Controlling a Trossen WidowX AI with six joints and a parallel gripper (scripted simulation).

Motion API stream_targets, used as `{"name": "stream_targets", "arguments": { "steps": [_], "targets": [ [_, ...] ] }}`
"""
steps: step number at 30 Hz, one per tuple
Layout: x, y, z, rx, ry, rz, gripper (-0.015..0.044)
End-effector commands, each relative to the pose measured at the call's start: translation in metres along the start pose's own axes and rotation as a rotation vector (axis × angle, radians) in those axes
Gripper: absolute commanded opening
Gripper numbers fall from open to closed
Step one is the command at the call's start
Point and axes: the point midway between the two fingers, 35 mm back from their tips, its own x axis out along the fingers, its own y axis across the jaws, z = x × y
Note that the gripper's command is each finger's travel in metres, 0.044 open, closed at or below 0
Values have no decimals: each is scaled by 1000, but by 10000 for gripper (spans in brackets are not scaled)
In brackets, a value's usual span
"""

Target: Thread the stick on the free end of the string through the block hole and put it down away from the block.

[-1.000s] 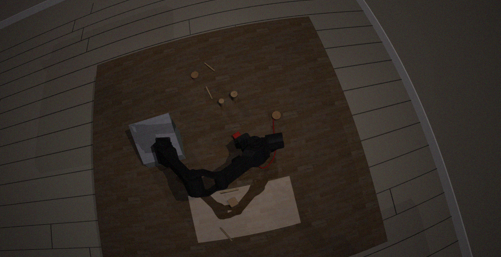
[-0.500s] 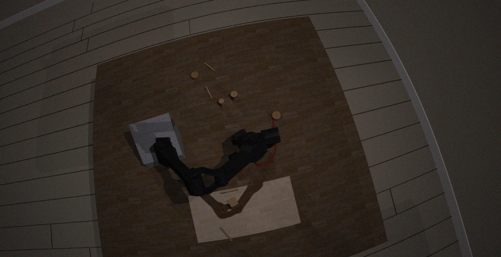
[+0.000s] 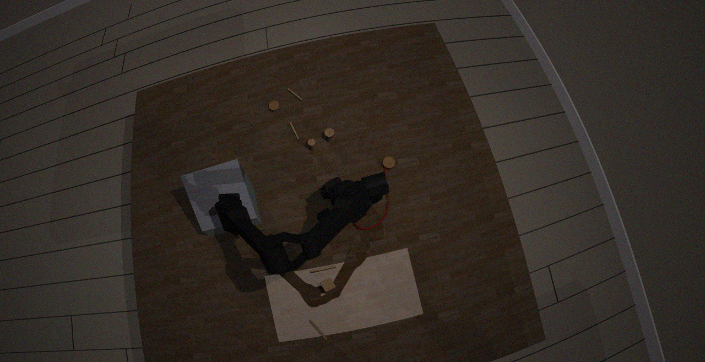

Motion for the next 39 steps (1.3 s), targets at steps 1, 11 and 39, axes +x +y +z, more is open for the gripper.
{"name": "stream_targets", "arguments": {
  "steps": [1,11,39],
  "targets": [
    [0,0,4,1,4,0,0],
    [0,0,16,1,4,0,0],
    [1,1,53,0,4,0,0]
  ]
}}
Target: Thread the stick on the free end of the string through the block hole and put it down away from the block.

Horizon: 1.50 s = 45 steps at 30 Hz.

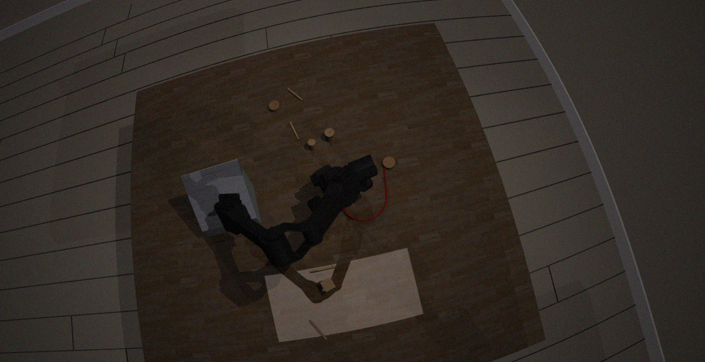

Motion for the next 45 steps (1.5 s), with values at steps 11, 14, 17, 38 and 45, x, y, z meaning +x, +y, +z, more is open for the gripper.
{"name": "stream_targets", "arguments": {
  "steps": [11,14,17,38,45],
  "targets": [
    [1,0,17,-3,0,3,0],
    [0,0,14,-3,2,1,79],
    [0,0,14,-3,2,1,122],
    [-78,-4,29,693,-6,-11,122],
    [-78,-5,40,1354,-11,-3,122]
  ]
}}
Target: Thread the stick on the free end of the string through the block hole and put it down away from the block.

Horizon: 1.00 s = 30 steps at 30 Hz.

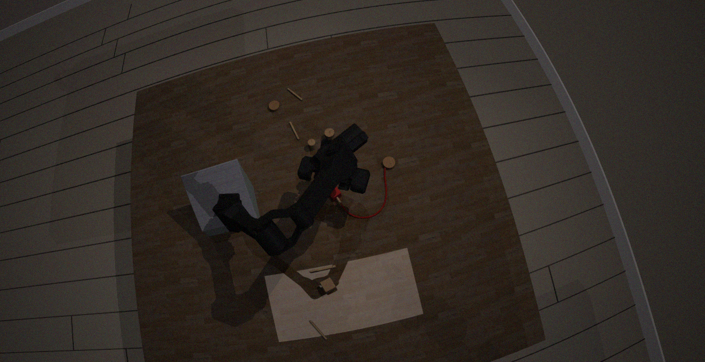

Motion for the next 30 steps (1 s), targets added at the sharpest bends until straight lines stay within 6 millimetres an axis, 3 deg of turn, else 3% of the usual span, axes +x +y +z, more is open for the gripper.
{"name": "stream_targets", "arguments": {
  "steps": [1,8,24,30],
  "targets": [
    [1,11,10,576,2,9,122],
    [2,20,16,1236,10,13,122],
    [3,34,27,2277,26,9,122],
    [3,35,27,2321,26,9,122]
  ]
}}
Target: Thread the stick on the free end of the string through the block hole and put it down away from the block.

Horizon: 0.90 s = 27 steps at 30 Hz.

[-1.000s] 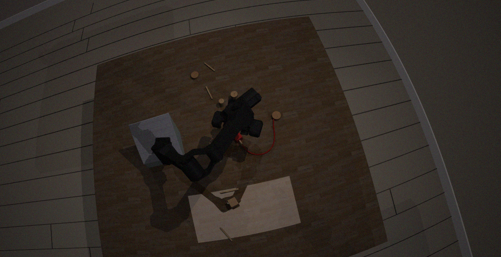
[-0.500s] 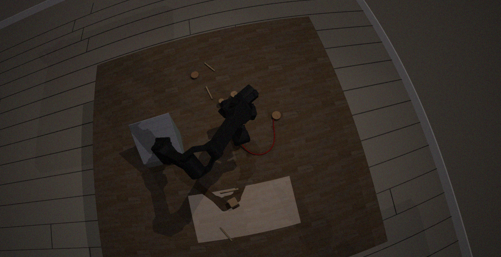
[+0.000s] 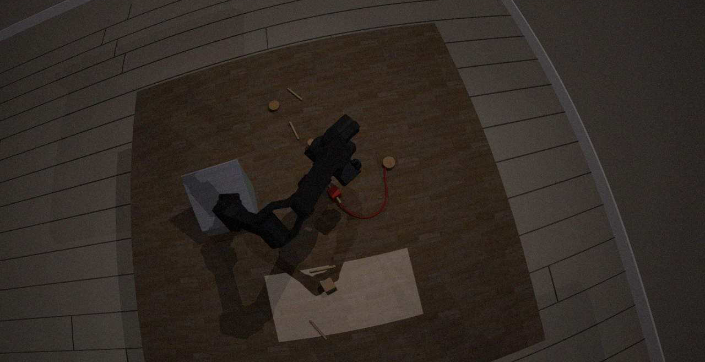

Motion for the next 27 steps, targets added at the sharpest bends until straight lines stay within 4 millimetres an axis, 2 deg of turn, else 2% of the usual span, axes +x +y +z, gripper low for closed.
{"name": "stream_targets", "arguments": {
  "steps": [1,12,27],
  "targets": [
    [3,4,-14,381,7,-10,122],
    [5,4,-14,381,7,-10,122],
    [29,6,-13,381,9,-8,122]
  ]
}}
